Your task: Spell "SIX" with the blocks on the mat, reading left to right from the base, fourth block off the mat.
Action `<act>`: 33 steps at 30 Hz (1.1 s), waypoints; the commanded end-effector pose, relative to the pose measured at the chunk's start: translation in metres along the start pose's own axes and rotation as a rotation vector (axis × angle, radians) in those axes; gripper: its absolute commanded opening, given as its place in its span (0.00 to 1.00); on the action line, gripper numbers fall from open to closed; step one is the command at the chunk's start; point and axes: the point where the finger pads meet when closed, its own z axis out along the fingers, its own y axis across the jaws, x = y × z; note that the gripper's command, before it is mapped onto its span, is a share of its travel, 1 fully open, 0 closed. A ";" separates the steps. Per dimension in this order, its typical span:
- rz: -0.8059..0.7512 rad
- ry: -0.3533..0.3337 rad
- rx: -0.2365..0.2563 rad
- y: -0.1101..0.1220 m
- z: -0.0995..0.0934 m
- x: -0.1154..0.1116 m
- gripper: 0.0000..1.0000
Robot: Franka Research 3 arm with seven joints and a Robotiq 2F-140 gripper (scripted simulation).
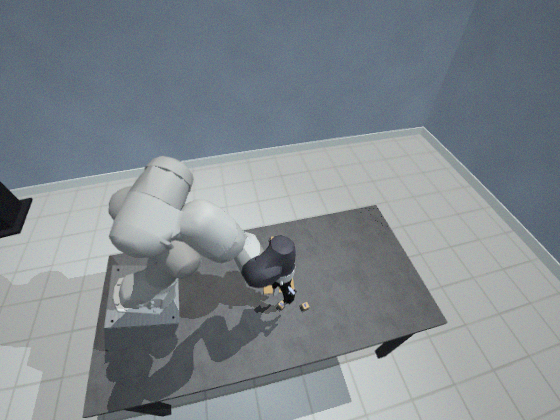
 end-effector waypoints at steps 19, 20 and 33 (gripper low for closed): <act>-0.003 0.009 -0.004 0.002 0.028 0.003 0.37; -0.003 0.009 -0.004 0.002 0.030 0.003 0.37; -0.003 0.009 -0.004 0.002 0.041 0.003 0.37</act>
